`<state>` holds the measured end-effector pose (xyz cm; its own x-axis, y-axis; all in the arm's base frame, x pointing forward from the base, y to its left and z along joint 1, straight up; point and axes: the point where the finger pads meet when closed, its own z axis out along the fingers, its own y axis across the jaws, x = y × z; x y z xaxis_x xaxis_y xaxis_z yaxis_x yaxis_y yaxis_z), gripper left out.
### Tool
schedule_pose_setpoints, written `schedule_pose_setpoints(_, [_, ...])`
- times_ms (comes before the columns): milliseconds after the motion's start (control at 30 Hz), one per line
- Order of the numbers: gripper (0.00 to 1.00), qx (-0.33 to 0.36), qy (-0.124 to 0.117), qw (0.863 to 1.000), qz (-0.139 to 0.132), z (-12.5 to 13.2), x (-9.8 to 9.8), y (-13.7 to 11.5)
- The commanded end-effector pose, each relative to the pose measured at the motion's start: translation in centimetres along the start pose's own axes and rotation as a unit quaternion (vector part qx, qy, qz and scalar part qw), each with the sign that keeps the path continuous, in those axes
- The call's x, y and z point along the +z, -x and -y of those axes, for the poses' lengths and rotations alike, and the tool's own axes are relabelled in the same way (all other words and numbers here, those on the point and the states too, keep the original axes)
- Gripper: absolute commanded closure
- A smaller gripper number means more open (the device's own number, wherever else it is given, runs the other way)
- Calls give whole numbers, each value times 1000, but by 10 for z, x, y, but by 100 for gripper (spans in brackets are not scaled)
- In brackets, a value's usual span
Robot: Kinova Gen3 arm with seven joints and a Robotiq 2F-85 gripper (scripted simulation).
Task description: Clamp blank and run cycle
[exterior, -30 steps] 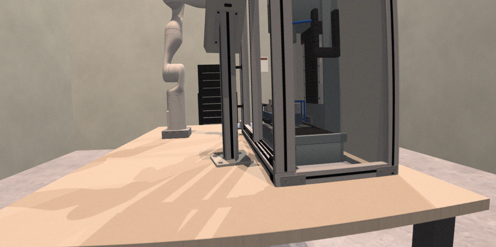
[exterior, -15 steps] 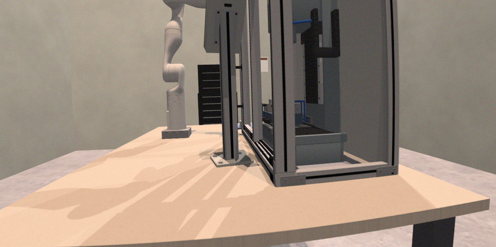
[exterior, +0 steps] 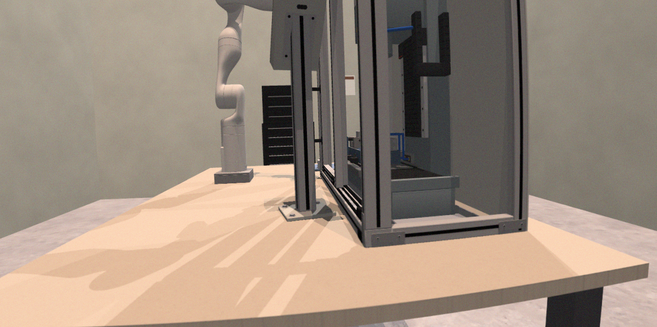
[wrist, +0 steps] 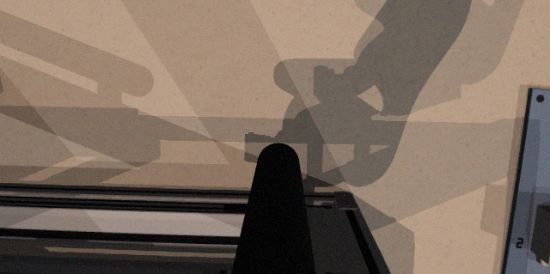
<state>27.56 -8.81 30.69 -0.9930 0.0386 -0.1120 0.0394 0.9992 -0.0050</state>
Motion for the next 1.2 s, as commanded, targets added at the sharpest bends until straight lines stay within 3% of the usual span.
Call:
schedule_pose_setpoints(0, [61, -2, 4, 1000, -3, -5, 0, -2])
schedule_pose_setpoints(1167, [61, -2, 4, 1000, -3, -6, 0, -2])
